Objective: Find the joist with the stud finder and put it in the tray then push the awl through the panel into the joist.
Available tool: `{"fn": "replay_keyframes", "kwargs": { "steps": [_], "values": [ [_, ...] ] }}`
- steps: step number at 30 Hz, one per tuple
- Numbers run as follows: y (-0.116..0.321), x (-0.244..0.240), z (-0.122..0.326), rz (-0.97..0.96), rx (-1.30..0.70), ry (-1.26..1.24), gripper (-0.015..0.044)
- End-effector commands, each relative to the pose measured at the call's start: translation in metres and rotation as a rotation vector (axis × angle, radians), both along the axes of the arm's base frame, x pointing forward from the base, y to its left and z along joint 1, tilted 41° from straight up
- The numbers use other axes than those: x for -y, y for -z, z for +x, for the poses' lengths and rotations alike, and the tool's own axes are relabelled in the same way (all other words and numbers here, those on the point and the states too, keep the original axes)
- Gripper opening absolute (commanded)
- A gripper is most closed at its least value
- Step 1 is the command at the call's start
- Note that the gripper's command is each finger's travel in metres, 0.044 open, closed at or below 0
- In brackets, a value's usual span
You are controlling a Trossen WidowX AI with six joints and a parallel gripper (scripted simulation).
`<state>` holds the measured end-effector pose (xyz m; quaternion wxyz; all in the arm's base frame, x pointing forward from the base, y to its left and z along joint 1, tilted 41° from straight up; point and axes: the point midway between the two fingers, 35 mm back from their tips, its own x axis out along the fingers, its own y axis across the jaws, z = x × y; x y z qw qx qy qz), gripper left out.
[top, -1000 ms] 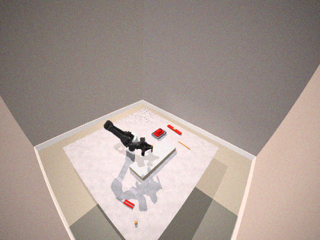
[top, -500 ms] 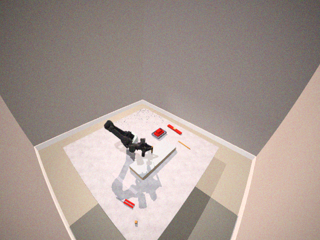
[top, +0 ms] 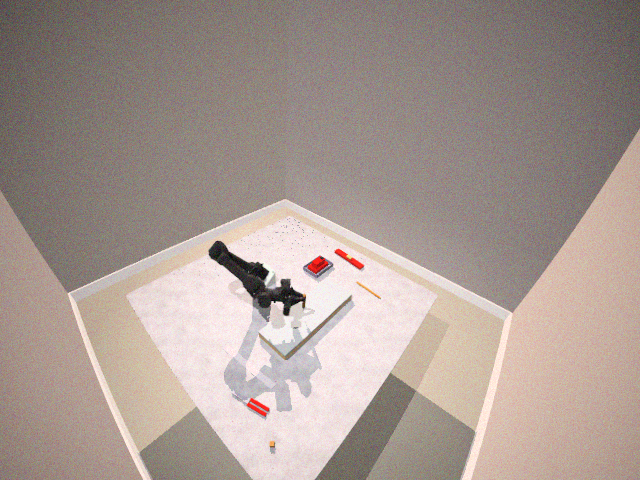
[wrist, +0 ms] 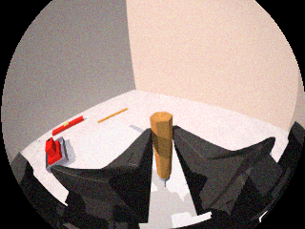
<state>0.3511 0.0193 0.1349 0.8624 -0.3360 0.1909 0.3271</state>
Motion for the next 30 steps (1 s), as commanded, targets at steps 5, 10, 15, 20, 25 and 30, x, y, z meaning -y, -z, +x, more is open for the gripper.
{"fn": "replay_keyframes", "kwargs": {
  "steps": [5, 10, 15, 20, 25, 30],
  "values": [
    [0.004, 0.002, 0.000, 0.004, 0.005, -0.013, 0.0000],
    [0.009, 0.006, 0.000, 0.003, 0.004, -0.013, 0.0000],
    [0.015, 0.011, 0.000, 0.003, 0.004, -0.013, 0.0000],
    [0.022, 0.017, -0.001, 0.002, 0.004, -0.013, 0.0000],
    [0.028, 0.022, -0.001, 0.002, 0.005, -0.013, 0.0000],
    [0.032, 0.026, -0.002, 0.003, 0.005, -0.013, 0.0000]
  ]
}}
